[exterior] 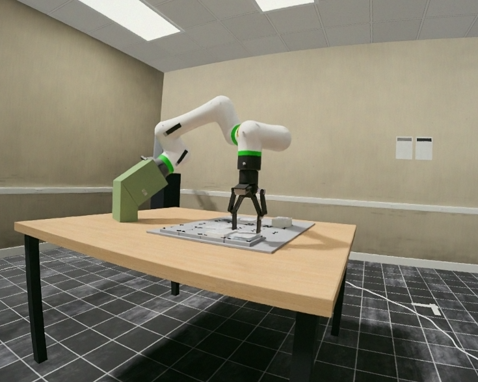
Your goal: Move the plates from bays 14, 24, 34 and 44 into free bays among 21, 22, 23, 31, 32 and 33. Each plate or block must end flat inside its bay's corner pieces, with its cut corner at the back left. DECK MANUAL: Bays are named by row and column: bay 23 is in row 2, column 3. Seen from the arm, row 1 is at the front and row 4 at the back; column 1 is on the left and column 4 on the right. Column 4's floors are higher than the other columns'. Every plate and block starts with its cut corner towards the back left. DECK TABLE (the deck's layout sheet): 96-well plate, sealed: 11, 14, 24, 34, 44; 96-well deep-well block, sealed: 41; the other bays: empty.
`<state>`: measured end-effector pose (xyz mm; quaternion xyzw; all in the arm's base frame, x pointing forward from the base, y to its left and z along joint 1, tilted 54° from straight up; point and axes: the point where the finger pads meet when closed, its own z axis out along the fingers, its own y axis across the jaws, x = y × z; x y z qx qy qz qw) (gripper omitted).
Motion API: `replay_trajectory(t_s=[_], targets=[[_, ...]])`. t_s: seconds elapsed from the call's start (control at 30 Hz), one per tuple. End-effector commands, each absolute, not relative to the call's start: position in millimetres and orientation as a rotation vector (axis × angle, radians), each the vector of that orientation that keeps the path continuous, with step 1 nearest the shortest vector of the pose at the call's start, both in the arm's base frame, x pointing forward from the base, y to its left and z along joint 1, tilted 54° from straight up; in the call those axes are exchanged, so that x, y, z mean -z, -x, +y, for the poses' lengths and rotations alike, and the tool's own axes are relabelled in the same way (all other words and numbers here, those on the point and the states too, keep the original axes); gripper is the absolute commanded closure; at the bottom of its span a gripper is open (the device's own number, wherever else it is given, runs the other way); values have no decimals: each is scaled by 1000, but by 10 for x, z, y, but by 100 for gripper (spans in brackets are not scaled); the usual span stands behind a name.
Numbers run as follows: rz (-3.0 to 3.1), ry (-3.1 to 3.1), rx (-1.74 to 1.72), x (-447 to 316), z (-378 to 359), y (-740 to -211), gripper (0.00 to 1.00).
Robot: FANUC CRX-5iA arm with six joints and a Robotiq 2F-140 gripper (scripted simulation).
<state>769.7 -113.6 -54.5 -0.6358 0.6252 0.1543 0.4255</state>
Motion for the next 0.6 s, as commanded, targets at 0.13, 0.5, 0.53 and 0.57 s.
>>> replay_trajectory(t_s=[0.13,0.5,0.53,0.57], targets=[[1564,1589,-383,567,-1115,-7717,30],[1564,1589,-383,638,-1027,-7757,30],[1564,1589,-383,646,-1017,-7762,30],[1564,1589,-383,654,-1008,-7766,30]])
